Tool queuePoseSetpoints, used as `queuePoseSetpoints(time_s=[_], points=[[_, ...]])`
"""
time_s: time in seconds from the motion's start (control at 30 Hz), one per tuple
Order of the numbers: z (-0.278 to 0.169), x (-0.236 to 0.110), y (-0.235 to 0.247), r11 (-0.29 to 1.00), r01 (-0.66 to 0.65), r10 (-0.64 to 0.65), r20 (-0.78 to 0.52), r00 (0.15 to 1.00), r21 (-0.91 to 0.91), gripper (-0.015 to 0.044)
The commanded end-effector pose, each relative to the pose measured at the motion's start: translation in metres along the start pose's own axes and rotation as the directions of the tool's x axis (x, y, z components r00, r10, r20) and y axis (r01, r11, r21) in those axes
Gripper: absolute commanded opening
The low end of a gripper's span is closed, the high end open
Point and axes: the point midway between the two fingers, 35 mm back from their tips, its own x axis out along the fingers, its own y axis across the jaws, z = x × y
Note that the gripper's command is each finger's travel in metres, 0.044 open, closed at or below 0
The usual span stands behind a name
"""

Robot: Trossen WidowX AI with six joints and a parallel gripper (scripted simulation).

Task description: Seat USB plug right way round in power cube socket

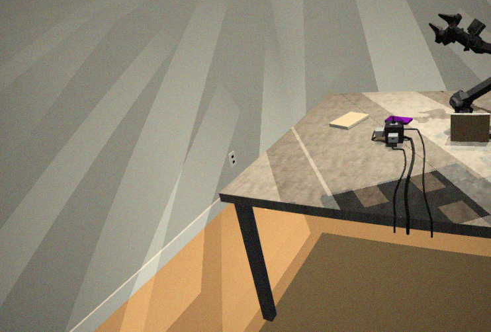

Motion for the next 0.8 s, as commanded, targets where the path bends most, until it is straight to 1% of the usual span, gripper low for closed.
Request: queuePoseSetpoints(time_s=[0.0, 0.03, 0.07, 0.17, 0.23, 0.3, 0.37, 0.47, 0.57, 0.67, 0.77], points=[[0.003, 0.001, -0.001, 1.000, 0.004, -0.005, 0.005, 1.000, 0.012, 0.0426], [0.011, 0.006, -0.004, 0.999, 0.018, -0.019, 0.020, 1.000, 0.046, 0.0440], [0.024, 0.013, -0.010, 0.994, 0.041, -0.046, 0.045, 0.998, 0.103, 0.0440], [0.067, 0.038, -0.042, 0.947, 0.129, -0.173, 0.127, 0.977, 0.293, 0.0440], [0.088, 0.051, -0.068, 0.904, 0.181, -0.262, 0.168, 0.950, 0.388, 0.0440], [0.107, 0.062, -0.099, 0.849, 0.235, -0.364, 0.201, 0.910, 0.474, 0.0440], [0.120, 0.073, -0.137, 0.773, 0.301, -0.484, 0.214, 0.848, 0.558, 0.0440], [0.130, 0.081, -0.198, 0.644, 0.397, -0.660, 0.212, 0.721, 0.653, 0.0440], [0.131, 0.080, -0.259, 0.508, 0.479, -0.807, 0.203, 0.554, 0.716, 0.0440], [0.123, 0.070, -0.317, 0.367, 0.552, -0.917, 0.189, 0.353, 0.749, 0.0440], [0.108, 0.051, -0.370, 0.224, 0.616, -0.974, 0.185, 0.128, 0.755, 0.0440]])
